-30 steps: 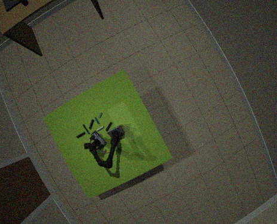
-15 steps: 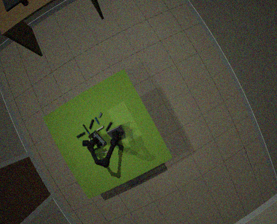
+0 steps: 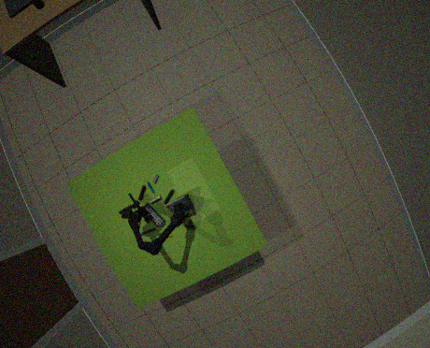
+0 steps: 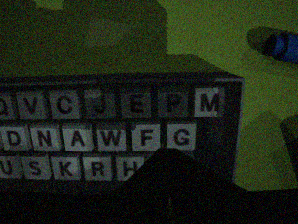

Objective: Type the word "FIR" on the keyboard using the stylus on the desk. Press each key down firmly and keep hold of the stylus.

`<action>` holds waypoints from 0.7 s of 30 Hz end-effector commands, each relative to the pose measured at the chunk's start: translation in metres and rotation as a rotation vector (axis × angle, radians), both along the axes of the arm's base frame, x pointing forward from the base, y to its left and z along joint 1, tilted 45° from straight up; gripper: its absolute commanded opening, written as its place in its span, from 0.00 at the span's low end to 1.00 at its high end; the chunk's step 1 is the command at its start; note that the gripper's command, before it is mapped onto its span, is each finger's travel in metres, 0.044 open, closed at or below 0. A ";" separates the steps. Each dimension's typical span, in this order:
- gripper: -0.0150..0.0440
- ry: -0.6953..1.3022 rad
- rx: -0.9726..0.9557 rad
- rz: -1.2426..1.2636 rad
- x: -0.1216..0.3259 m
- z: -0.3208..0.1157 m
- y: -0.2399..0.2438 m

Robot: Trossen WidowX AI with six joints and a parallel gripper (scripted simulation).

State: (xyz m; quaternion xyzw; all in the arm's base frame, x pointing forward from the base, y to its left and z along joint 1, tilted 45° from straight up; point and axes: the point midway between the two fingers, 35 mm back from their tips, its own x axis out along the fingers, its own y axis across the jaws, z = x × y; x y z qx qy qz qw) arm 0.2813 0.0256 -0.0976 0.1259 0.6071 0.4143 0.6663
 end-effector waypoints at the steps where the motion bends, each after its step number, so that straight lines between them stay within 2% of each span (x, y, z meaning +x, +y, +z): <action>1: 0.25 -0.004 -0.005 0.004 0.001 -0.001 -0.002; 4: 0.25 -0.003 -0.005 0.004 -0.005 0.001 -0.001; 8: 0.25 -0.001 -0.004 0.004 -0.039 0.009 0.005; 21: 0.25 0.001 -0.005 0.003 -0.044 0.021 0.015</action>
